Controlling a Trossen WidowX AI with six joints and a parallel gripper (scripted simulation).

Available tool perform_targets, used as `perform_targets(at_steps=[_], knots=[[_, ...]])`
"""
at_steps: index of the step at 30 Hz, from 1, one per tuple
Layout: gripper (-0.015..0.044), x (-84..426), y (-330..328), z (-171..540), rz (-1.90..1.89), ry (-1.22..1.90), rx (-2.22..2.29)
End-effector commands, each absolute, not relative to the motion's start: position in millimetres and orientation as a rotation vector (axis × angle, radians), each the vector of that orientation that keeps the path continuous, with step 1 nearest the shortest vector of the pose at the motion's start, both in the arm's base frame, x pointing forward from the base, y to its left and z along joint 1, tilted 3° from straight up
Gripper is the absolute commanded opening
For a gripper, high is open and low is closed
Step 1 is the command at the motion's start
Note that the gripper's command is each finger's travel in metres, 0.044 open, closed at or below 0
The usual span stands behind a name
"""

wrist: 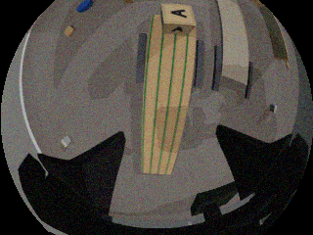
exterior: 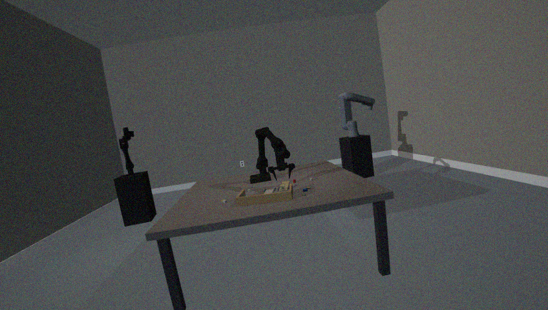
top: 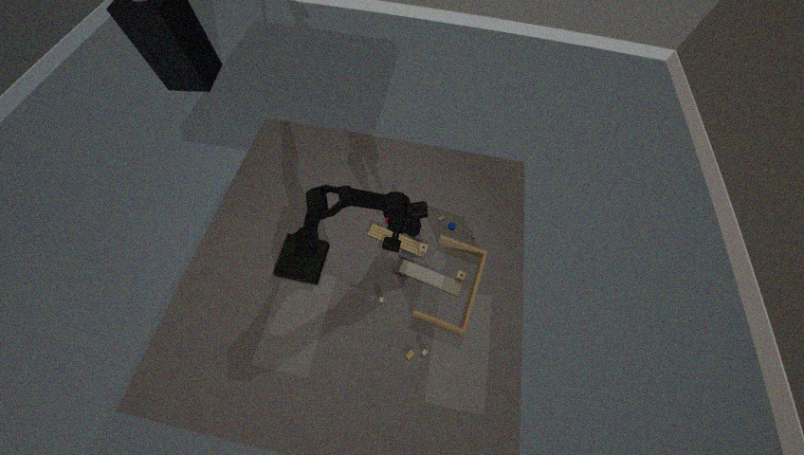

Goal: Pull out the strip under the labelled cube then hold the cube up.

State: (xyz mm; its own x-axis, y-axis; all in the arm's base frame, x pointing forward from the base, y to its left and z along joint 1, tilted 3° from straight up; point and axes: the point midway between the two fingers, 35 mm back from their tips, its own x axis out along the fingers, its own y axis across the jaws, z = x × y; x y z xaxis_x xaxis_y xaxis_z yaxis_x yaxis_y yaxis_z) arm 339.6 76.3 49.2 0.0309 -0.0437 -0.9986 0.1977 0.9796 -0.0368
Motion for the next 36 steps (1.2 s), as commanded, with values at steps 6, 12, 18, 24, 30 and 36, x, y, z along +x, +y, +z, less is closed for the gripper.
perform_targets(at_steps=[6, 12, 18, 24, 30, 36], knots=[[0.044, 369, 66, 55, -0.182, 1.525, 0.124], [0.044, 387, 60, 59, -0.182, 1.524, 0.124], [0.044, 405, 54, 63, -0.182, 1.522, 0.123], [0.044, 423, 48, 67, -0.183, 1.521, 0.123], [0.044, 441, 43, 72, -0.183, 1.52, 0.123], [0.0388, 450, 40, 74, -0.183, 1.519, 0.123]])
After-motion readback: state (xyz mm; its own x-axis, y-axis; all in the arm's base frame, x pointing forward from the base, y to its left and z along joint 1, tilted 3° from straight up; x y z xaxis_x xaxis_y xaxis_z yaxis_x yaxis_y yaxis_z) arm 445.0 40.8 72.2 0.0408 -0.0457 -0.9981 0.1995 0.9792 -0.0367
